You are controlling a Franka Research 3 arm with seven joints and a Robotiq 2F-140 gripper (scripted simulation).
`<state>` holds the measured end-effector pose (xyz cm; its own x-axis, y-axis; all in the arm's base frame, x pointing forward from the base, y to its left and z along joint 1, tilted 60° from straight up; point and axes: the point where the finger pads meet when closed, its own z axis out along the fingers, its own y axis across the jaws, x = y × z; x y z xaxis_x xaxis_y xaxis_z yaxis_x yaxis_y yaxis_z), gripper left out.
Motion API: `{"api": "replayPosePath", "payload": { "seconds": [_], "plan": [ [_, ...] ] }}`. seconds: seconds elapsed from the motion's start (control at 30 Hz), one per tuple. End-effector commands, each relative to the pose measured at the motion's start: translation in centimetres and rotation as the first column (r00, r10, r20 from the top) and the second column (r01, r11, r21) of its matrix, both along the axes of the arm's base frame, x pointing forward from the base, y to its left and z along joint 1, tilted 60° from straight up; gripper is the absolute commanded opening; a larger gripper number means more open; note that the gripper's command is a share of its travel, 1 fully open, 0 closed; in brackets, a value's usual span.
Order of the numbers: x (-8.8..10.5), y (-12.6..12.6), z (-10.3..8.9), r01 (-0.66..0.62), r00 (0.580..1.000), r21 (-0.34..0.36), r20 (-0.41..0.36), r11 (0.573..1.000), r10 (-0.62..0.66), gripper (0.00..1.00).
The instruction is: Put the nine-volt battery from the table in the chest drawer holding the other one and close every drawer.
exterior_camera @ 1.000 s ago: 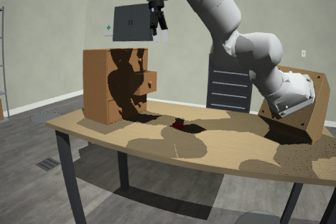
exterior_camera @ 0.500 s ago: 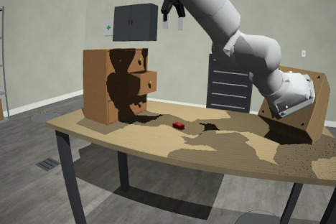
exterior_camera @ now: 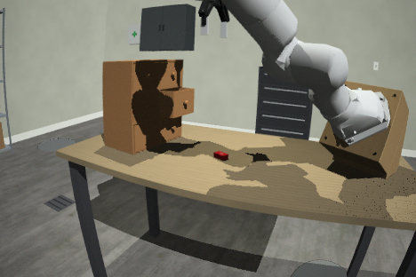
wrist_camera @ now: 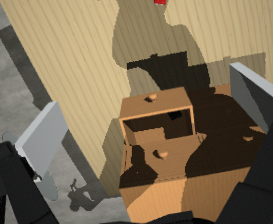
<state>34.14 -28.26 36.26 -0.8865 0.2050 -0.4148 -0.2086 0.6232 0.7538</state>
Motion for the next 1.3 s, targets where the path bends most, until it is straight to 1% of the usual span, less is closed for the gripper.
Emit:
{"api": "replayPosePath", "payload": {
  "seconds": [0.0, 0.7, 1.27],
  "plan": [
    [0.0, 0.2, 0.1, 0.003, 1.000, 0.009, -0.006, 1.000, -0.003, 1.00],
    [0.0, 0.2, -0.1, -0.009, 1.000, -0.007, 0.013, 1.000, 0.009, 1.00],
    [0.2, 1.2, -0.6, -0.056, 0.995, -0.048, 0.084, 0.997, 0.060, 1.00]
  ]
}}
